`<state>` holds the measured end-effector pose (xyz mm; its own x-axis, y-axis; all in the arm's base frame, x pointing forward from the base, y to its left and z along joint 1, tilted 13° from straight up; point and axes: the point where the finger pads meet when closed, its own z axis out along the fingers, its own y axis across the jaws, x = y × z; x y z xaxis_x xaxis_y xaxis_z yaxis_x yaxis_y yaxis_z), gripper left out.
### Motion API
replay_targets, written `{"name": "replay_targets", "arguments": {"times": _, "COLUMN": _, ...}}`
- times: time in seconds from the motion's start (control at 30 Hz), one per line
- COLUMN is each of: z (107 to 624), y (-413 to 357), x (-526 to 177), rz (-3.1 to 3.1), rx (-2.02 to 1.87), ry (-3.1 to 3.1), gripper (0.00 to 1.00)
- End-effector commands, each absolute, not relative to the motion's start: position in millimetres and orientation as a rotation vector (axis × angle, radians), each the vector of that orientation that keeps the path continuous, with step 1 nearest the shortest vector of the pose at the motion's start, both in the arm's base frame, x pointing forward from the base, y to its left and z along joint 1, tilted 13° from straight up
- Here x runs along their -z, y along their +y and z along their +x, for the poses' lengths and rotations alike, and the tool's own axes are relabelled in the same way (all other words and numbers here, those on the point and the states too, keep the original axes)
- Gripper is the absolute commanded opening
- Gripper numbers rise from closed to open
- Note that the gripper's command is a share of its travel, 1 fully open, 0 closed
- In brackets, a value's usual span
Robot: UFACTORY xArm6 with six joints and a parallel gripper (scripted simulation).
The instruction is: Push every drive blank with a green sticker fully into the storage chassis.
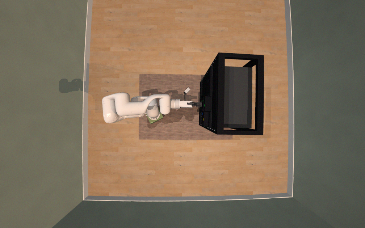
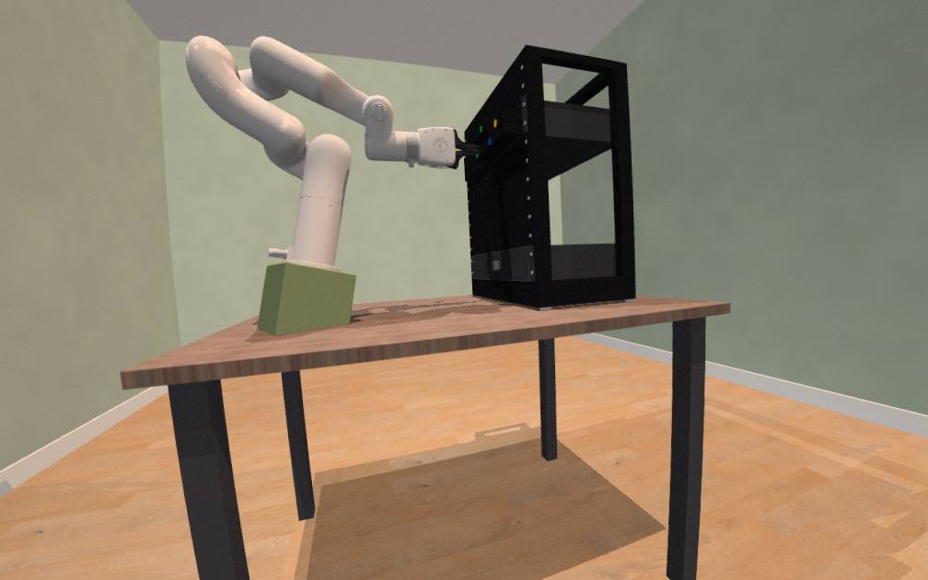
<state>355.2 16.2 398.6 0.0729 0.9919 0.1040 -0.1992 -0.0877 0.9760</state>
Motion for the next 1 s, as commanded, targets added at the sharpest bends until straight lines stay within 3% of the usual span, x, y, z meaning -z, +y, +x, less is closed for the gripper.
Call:
{"name": "replay_targets", "arguments": {"times": 0.0, "z": 358.7, "y": 15.8, "x": -401.1, "rz": 1.166, "rx": -1.307, "ry": 0.953, "gripper": 0.0}}
{"name": "replay_targets", "arguments": {"times": 0.97, "z": 368.5, "y": 14.8, "x": -403.0, "rz": 1.166, "rx": -1.307, "ry": 0.953, "gripper": 0.0}}
